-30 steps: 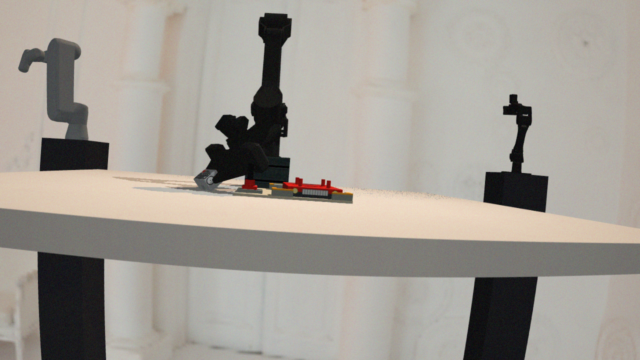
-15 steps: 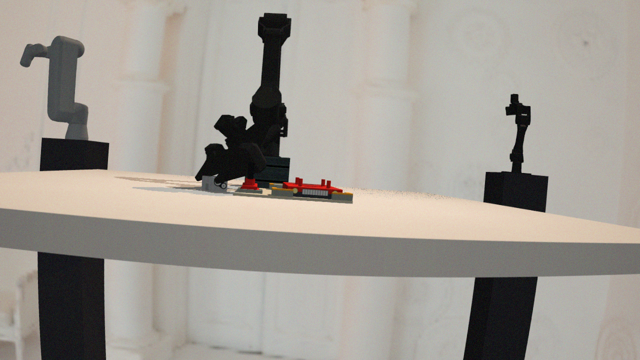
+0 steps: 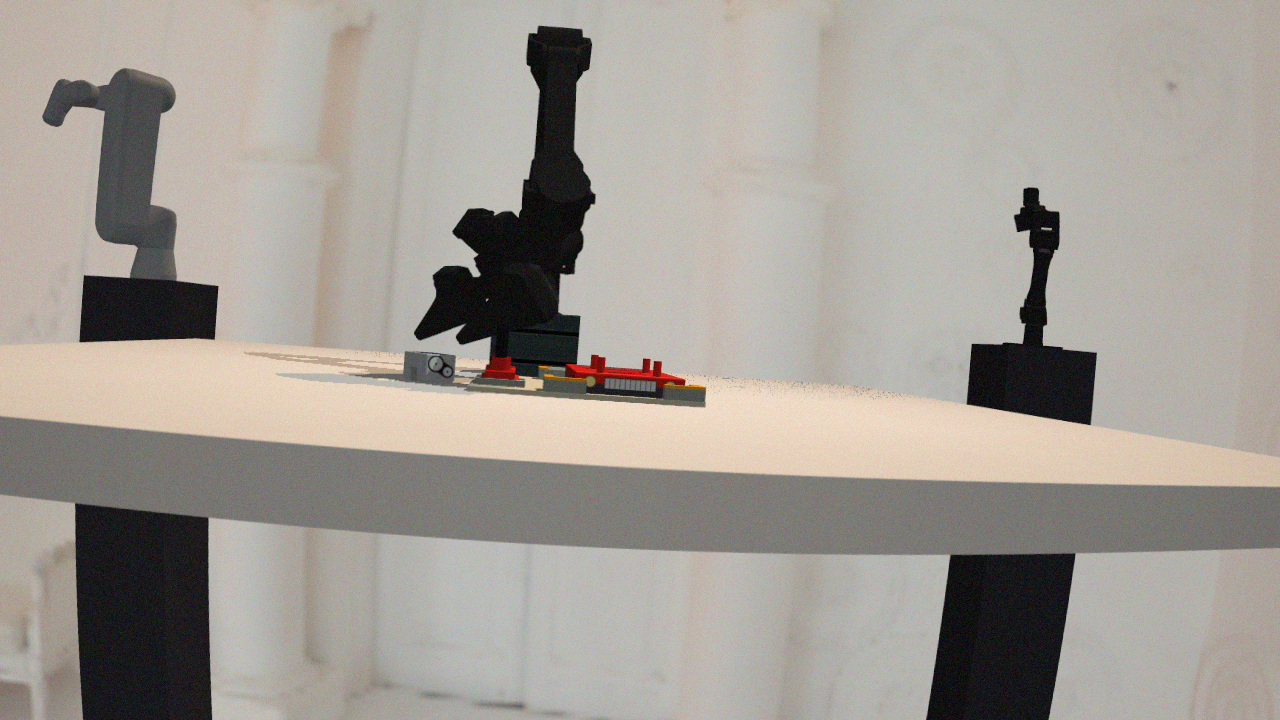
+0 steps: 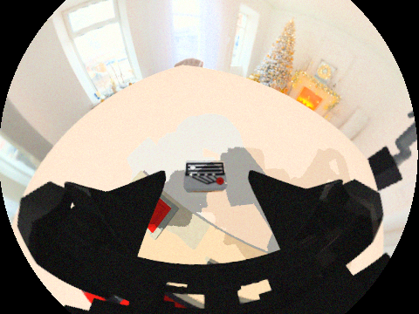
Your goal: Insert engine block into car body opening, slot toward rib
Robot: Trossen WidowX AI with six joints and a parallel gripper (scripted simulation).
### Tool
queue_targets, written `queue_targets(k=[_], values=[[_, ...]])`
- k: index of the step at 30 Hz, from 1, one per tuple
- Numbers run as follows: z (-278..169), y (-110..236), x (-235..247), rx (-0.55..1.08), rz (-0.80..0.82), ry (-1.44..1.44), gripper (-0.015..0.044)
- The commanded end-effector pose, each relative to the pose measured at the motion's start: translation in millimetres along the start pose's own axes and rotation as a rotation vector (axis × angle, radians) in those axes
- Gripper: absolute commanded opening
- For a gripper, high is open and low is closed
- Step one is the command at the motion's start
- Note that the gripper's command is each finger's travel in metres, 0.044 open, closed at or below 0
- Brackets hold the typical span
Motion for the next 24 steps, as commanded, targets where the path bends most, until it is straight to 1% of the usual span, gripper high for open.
queue_targets(k=[1, 19, 24], values=[[0.4, 8.5, -1.7, 0.0, -0.004, -0.003, 0.044], [0.8, 4.6, 0.6, 0.001, 0.003, -0.004, 0.044], [6.4, -0.5, 5.4, 0.061, -0.006, -0.103, 0.044]])
Point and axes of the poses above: the point midway between the two fingers, 35 mm back from their tips, its own y axis back along the fingers, its own x axis across the jaws, z = x × y, the point moved 5 cm from there along y, back along the fingers, and after that the axes turned 1 degree about y, right-handed, at the moved point
